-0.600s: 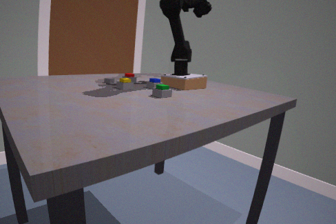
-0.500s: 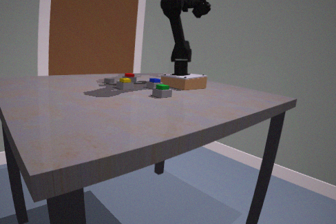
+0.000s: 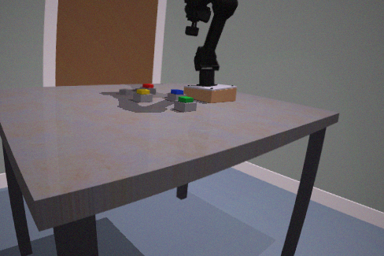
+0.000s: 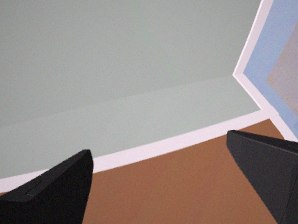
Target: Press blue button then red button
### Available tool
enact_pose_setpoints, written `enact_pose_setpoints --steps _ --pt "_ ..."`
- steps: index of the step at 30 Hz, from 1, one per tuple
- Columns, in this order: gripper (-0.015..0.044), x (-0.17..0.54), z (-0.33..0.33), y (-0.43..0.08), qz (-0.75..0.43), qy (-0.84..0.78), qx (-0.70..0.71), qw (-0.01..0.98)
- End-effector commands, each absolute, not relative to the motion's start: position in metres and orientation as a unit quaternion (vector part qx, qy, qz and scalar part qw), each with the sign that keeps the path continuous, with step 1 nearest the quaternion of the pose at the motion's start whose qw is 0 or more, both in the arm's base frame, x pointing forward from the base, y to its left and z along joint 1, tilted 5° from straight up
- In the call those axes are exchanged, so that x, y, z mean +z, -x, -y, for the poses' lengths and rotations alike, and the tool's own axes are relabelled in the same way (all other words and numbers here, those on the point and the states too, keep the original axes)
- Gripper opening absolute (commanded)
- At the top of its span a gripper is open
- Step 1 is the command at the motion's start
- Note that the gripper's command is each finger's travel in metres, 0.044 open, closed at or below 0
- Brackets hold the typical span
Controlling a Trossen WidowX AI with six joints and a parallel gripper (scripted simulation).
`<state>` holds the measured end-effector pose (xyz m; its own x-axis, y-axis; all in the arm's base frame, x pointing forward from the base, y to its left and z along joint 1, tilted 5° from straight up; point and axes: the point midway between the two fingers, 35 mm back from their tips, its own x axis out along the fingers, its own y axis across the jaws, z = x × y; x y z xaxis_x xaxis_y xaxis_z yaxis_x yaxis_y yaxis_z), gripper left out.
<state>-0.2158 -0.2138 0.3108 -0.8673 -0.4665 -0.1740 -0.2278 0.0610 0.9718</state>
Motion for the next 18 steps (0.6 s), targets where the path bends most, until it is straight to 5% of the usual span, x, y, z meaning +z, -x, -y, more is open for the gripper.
enact_pose_setpoints --steps 1,9,18 --pt "0.04 0.291 0.25 0.176 0.633 -0.322 -0.689 0.145" --pt "0.04 0.244 0.293 0.056 0.363 -0.462 -0.748 0.308" --pt "0.04 0.197 0.267 -0.076 0.018 -0.495 -0.704 0.509"
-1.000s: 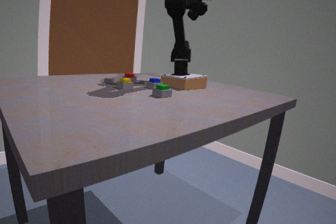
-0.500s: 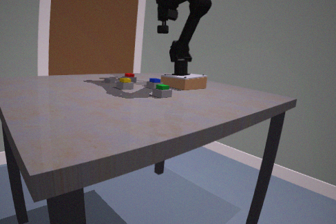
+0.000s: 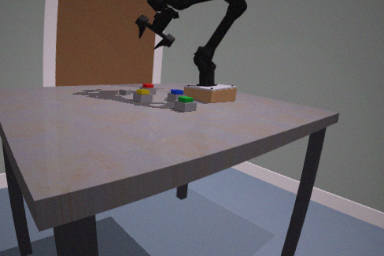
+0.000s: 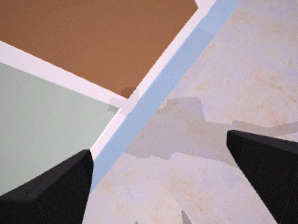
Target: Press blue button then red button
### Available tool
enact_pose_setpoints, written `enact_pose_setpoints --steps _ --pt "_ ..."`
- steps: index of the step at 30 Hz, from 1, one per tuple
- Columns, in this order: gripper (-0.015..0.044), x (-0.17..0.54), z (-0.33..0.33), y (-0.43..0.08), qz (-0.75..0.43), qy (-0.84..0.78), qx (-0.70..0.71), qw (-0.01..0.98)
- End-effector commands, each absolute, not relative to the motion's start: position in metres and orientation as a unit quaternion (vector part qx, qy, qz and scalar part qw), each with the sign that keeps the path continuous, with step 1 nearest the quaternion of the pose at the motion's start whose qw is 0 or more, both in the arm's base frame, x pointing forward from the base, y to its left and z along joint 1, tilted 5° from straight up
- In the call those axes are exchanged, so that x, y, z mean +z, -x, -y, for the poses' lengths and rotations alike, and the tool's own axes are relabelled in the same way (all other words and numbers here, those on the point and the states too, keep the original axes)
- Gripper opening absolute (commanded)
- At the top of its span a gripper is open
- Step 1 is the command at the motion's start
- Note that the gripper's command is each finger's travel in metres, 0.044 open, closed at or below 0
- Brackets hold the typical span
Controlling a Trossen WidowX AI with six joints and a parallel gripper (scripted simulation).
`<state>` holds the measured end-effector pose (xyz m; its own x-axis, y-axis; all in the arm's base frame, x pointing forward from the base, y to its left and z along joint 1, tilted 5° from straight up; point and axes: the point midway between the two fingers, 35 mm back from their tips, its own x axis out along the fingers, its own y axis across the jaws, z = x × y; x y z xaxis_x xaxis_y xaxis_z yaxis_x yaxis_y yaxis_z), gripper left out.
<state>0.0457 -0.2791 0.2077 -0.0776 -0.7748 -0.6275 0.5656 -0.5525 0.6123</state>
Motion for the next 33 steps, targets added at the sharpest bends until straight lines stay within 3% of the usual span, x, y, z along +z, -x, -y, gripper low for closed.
enact_pose_setpoints --steps 1,10,19,24,30,33 --pt "0.04 0.192 0.26 -0.089 -0.02 -0.491 -0.691 0.531" --pt "0.04 0.155 0.169 -0.172 -0.34 -0.385 -0.514 0.687" --pt "0.04 0.131 0.06 -0.19 -0.582 -0.183 -0.253 0.751" --pt "0.04 0.123 0.008 -0.175 -0.668 -0.053 -0.096 0.736" --pt "0.04 0.123 0.002 -0.172 -0.677 -0.035 -0.074 0.732" --pt "0.0321 0.105 0.003 -0.175 -0.677 -0.035 -0.074 0.732"
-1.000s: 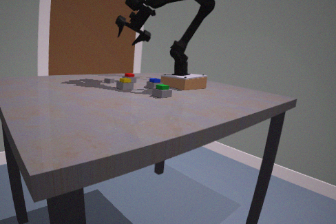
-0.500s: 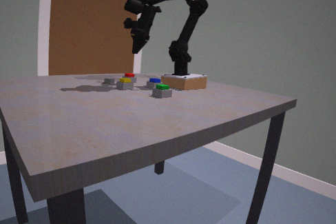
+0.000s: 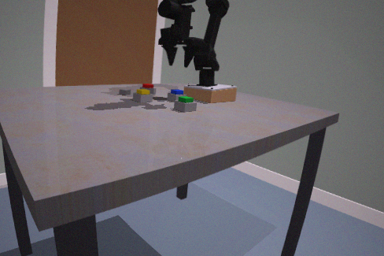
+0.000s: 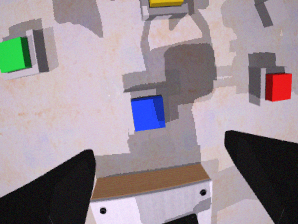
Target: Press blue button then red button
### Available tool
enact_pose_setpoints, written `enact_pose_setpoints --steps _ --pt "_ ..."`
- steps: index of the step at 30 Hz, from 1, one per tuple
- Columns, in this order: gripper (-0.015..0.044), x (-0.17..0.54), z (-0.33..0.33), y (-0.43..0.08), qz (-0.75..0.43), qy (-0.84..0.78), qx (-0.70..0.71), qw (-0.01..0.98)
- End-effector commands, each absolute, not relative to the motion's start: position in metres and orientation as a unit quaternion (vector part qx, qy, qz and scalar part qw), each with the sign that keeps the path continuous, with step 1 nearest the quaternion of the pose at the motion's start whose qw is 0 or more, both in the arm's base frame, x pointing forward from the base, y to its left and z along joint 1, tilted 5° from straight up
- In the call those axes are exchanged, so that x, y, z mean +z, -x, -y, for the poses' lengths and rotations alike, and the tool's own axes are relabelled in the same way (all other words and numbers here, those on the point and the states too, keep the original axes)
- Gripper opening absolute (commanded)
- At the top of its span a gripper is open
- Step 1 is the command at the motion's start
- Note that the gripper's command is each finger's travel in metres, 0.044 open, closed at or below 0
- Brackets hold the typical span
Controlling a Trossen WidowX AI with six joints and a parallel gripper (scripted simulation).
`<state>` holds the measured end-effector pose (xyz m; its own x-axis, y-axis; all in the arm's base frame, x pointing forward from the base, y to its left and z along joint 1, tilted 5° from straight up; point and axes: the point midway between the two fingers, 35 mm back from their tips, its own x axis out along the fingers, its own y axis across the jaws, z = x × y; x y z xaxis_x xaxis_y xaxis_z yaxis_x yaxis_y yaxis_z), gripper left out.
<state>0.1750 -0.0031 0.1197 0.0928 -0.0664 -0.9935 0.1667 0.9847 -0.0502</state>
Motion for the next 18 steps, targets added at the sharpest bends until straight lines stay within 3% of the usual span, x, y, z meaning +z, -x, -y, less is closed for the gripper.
enact_pose_setpoints --steps 1,11,18 --pt "0.0295 0.092 0.003 -0.176 -0.677 -0.035 -0.075 0.732" --pt "0.0032 0.061 0.005 -0.176 -0.677 -0.035 -0.075 0.732" --pt "0.002 0.061 0.005 -0.176 -0.677 -0.035 -0.075 0.732"
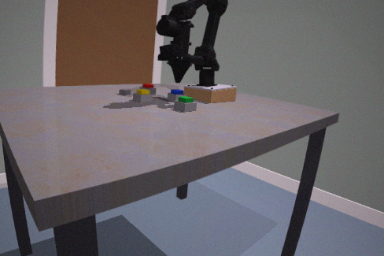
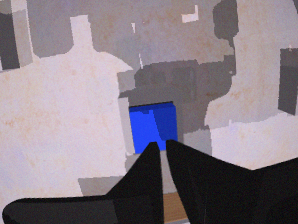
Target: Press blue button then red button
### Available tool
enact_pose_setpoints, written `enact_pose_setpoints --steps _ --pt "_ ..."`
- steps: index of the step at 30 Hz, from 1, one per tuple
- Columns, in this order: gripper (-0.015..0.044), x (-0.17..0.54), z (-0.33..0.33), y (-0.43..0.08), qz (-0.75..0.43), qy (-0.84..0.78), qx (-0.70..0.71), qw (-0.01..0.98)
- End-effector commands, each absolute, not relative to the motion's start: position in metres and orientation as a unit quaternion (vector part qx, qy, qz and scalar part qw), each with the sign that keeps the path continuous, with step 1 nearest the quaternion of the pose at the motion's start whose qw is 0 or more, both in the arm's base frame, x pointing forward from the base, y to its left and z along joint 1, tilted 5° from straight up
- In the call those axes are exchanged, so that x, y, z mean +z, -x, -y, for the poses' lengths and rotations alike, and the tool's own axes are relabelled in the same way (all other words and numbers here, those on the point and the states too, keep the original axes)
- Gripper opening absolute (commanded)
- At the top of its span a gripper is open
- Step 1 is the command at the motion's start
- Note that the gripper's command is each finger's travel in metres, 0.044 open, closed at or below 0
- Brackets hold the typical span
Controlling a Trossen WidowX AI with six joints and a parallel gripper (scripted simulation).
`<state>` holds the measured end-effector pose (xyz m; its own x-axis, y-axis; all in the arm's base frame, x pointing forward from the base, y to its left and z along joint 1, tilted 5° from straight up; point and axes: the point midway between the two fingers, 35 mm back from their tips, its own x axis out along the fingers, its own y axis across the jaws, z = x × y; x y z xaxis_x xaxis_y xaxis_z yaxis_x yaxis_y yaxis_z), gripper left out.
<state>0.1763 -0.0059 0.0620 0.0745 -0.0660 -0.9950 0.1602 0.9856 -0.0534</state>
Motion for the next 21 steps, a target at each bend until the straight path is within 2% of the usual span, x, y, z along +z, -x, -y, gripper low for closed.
enact_pose_setpoints --steps 1,21 --pt "0.002 0.061 0.005 -0.176 -0.677 -0.035 -0.075 0.732" --pt "0.002 0.03 0.007 -0.179 -0.677 -0.034 -0.075 0.732"
